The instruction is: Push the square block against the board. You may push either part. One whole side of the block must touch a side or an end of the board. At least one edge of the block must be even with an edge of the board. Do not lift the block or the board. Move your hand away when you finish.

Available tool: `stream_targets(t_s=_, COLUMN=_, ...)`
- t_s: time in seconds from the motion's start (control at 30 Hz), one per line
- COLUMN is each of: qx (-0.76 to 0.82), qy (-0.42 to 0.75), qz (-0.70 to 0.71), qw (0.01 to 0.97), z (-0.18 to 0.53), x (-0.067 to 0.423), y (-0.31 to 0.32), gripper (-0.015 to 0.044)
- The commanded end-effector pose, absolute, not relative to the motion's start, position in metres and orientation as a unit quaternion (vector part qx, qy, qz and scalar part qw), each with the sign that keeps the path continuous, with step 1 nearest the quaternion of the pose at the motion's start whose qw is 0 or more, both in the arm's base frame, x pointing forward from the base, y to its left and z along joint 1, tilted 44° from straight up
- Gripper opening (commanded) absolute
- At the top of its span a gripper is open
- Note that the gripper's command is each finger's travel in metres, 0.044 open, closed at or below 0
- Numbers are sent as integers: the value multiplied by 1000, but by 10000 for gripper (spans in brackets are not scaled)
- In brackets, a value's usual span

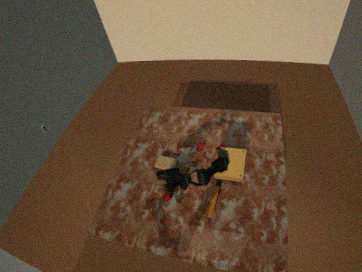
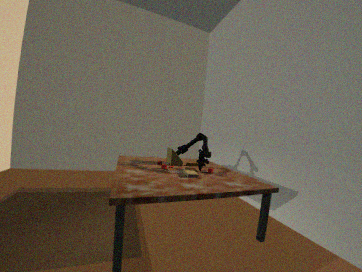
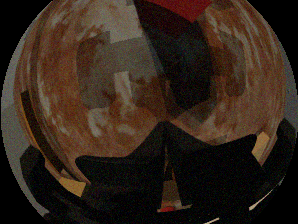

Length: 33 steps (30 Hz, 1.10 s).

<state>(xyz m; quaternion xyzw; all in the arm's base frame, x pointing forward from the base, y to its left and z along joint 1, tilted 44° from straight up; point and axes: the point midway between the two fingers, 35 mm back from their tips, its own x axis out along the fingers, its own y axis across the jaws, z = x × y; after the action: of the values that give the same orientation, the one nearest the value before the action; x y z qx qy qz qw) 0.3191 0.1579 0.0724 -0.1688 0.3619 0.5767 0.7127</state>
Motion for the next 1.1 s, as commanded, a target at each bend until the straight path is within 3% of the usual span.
stream_targets(t_s=0.0, qx=-170, qy=363, qz=576, qw=713, z=80, x=319, y=149, gripper=0)
stream_targets(t_s=0.13, qx=-170, qy=364, qz=574, qw=714, z=112, x=314, y=118, gripper=0)
stream_targets(t_s=0.57, qx=-210, qy=330, qz=594, qw=703, z=92, x=299, y=100, gripper=0)
stream_targets(t_s=1.07, qx=-210, qy=330, qz=594, qw=703, z=52, x=304, y=138, gripper=0)
